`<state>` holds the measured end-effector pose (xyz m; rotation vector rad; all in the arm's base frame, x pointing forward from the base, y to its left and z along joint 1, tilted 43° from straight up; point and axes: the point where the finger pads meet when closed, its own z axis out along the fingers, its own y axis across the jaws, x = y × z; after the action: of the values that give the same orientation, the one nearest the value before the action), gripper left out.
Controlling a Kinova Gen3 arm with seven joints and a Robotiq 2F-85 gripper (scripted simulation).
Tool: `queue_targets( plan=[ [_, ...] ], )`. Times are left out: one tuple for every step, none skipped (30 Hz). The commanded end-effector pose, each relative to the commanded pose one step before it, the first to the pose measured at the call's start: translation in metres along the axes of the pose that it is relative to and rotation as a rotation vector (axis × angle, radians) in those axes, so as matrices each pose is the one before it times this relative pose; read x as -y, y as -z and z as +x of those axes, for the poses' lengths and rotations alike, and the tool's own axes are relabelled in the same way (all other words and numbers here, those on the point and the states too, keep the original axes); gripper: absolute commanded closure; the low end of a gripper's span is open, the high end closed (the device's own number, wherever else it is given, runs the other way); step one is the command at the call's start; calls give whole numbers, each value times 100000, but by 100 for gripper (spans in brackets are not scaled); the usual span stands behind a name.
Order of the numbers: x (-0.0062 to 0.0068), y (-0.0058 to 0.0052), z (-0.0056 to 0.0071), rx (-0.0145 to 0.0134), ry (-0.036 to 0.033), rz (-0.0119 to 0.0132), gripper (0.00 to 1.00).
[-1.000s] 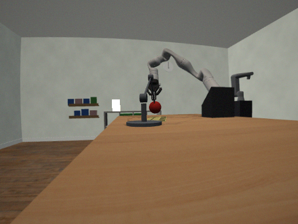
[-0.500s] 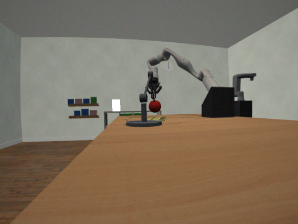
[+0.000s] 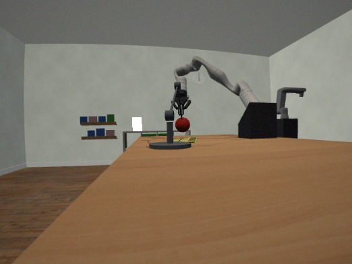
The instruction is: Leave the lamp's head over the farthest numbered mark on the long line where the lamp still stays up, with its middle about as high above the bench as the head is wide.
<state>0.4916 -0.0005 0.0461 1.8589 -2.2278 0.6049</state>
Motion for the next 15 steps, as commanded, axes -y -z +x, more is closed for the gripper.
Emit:
queue_targets(
  plan=[
    [168,421,-1344,2009,981,983,100],
    [5,11,-45,0,0,0,100],
    [5,11,-45,0,0,0,100],
    [5,11,-45,0,0,0,100],
    [5,11,-45,0,0,0,100],
    [5,11,-45,0,0,0,100],
    [5,11,-45,0,0,0,100],
    [5,11,-45,0,0,0,100],
    [5,11,-45,0,0,0,100],
    [5,11,-45,0,0,0,100],
    [5,11,-45,0,0,0,100],
    [5,11,-45,0,0,0,100],
    [5,11,-45,0,0,0,100],
    [0,0,0,0,0,0,100],
    [0,0,0,0,0,0,100]
  ],
)
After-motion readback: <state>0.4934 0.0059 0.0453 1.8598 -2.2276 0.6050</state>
